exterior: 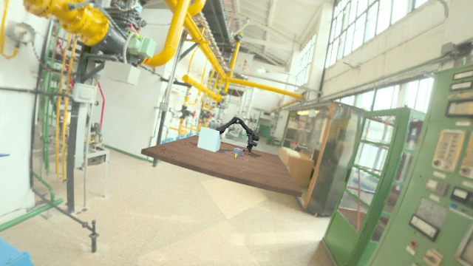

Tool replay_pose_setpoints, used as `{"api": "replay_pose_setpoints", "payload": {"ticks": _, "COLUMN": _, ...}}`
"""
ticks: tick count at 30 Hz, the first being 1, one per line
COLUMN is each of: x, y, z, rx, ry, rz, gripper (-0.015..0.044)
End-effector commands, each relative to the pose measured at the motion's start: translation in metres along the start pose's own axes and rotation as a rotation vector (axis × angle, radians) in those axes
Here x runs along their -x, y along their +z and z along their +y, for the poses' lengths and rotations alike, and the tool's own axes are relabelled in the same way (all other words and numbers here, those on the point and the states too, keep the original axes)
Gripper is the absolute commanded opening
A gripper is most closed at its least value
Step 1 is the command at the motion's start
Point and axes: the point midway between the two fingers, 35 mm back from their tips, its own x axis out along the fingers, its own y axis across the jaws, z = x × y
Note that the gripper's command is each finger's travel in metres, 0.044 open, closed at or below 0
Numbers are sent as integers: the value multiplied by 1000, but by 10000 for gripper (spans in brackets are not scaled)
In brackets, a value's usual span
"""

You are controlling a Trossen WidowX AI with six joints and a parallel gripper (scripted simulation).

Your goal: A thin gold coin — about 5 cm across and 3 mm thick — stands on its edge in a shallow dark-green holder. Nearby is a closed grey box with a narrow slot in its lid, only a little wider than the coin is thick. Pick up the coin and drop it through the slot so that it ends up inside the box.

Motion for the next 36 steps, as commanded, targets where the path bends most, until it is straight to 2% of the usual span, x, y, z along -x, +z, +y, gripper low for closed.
{"api": "replay_pose_setpoints", "payload": {"ticks": 1, "x": -17, "y": -27, "z": -63, "rx": -238, "ry": 11, "rz": 128, "gripper": 161}}
{"api": "replay_pose_setpoints", "payload": {"ticks": 9, "x": -26, "y": -93, "z": -171, "rx": -804, "ry": 110, "rz": 319, "gripper": 161}}
{"api": "replay_pose_setpoints", "payload": {"ticks": 17, "x": -24, "y": -154, "z": -237, "rx": -1336, "ry": 290, "rz": 439, "gripper": 161}}
{"api": "replay_pose_setpoints", "payload": {"ticks": 27, "x": -24, "y": -157, "z": -238, "rx": -1347, "ry": 295, "rz": 441, "gripper": 161}}
{"api": "replay_pose_setpoints", "payload": {"ticks": 31, "x": -52, "y": -161, "z": -223, "rx": -1347, "ry": 296, "rz": 441, "gripper": 161}}
{"api": "replay_pose_setpoints", "payload": {"ticks": 36, "x": -55, "y": -161, "z": -221, "rx": -1346, "ry": 297, "rz": 441, "gripper": 161}}
